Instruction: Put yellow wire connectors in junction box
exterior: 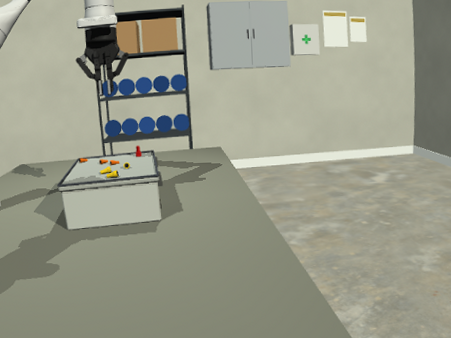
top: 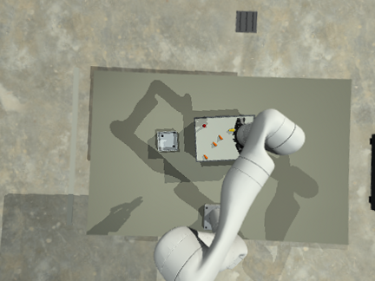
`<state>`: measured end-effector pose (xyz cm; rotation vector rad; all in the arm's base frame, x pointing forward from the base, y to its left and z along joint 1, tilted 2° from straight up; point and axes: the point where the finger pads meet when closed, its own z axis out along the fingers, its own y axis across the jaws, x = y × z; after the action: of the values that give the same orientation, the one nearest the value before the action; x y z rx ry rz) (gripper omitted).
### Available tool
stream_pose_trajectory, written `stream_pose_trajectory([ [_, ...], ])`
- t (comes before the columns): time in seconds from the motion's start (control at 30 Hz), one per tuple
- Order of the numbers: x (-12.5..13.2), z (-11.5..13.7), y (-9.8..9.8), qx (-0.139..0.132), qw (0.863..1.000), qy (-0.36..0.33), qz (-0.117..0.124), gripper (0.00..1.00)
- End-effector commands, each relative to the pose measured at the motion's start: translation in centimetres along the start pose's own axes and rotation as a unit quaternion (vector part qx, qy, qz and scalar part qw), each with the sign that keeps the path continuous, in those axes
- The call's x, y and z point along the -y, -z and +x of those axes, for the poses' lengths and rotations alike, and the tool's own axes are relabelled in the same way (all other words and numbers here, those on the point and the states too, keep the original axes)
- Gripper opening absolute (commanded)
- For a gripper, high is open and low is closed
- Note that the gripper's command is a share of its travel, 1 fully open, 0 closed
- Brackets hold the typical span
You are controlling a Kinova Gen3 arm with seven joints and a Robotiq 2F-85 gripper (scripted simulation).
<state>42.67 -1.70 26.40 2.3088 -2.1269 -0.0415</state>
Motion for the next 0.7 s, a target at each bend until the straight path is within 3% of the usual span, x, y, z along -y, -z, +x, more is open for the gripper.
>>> stream_pose_trajectory([
  [0.0, 0.3, 0.3, -0.8, -0.001, 1.000, -0.001, -0.002, 0.36],
  [0.1, 2.1, 1.3, -5.5, -0.001, 1.000, -0.001, -0.001, 0.36],
  [0.33, 3.4, 2.9, -11.2, 0.000, 1.000, -0.007, -0.002, 0.36],
  [0.67, 3.5, 3.0, -11.7, 0.000, 1.000, -0.008, -0.002, 0.36],
])
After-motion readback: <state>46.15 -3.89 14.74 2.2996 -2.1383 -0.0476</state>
